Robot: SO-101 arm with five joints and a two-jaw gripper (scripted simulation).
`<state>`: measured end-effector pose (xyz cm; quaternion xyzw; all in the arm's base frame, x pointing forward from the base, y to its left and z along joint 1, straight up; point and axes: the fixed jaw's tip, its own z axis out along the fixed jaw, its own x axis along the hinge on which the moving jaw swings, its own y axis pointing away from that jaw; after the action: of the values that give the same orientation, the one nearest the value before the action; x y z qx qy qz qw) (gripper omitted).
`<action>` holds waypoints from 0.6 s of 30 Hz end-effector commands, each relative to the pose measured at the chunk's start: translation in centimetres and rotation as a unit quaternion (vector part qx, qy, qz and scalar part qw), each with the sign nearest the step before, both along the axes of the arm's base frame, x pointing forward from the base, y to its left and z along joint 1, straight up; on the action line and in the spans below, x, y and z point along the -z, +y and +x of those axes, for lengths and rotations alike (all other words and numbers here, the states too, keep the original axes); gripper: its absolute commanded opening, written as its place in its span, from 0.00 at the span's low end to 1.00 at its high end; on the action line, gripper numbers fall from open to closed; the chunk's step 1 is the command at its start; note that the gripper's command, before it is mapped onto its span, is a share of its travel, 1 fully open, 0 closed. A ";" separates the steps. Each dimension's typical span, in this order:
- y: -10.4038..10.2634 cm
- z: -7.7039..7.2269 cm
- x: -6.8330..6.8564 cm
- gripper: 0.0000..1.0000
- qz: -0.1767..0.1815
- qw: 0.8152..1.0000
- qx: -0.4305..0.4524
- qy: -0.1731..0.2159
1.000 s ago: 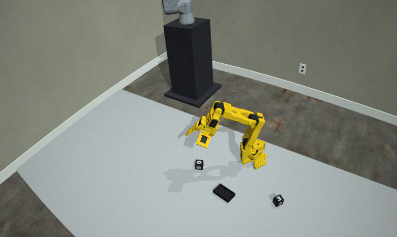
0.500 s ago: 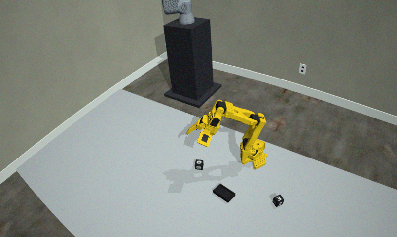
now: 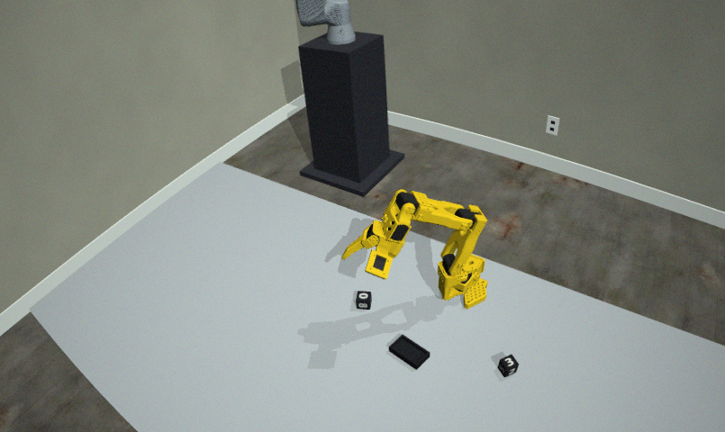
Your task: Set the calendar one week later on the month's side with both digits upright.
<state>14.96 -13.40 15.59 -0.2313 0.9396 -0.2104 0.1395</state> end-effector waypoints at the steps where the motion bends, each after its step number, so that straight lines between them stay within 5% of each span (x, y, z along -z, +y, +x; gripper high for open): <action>1: 1.8 1.9 -1.0 0.35 0.003 0.999 -0.023 -0.034; 8: 6.9 5.0 -1.0 0.35 0.054 0.994 -0.074 -0.060; 10: 6.9 5.0 -1.0 0.35 0.054 0.994 -0.074 -0.060; 18: 15.0 6.6 -1.0 0.35 0.129 0.979 -0.141 -0.072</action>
<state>20.53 -1.72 15.62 -0.3099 0.9175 -0.1056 0.2260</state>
